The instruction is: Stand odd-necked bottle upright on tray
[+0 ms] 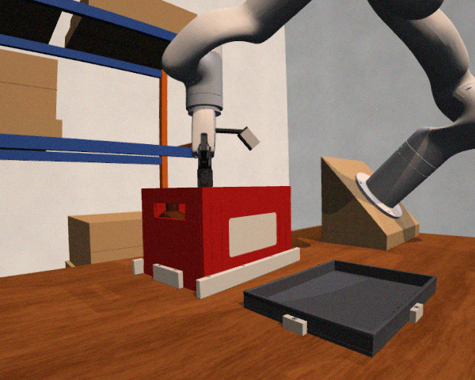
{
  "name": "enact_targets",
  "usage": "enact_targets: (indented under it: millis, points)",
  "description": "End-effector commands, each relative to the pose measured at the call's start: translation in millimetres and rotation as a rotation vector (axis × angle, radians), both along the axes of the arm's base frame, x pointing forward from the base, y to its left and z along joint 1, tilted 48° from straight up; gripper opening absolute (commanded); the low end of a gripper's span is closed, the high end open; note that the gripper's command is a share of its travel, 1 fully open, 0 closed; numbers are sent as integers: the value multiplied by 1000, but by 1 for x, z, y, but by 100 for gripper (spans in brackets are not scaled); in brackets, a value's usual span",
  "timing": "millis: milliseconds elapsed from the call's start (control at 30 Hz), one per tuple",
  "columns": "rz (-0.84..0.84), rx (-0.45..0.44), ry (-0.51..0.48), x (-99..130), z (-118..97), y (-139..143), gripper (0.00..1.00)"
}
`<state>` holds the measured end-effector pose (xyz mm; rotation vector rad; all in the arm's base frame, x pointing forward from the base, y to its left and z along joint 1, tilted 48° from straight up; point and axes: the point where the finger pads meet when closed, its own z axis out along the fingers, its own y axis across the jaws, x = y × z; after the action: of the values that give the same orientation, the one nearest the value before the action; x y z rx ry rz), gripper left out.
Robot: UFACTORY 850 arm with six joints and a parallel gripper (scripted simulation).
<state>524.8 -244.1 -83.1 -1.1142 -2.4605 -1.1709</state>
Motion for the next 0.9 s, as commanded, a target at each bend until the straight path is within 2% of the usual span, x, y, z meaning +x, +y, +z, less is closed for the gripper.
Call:
enact_targets:
  millis: [0, 433, 800, 833, 867]
  points:
    - [-1, -1, -1, -2, 11, -13, 65]
    - [-1, -1, -1, -6, 31, -34, 65]
    - [-1, -1, -1, -6, 35, -38, 65]
    - [-1, -1, -1, -6, 35, -38, 0]
    - [-1, -1, -1, -6, 35, -38, 0]
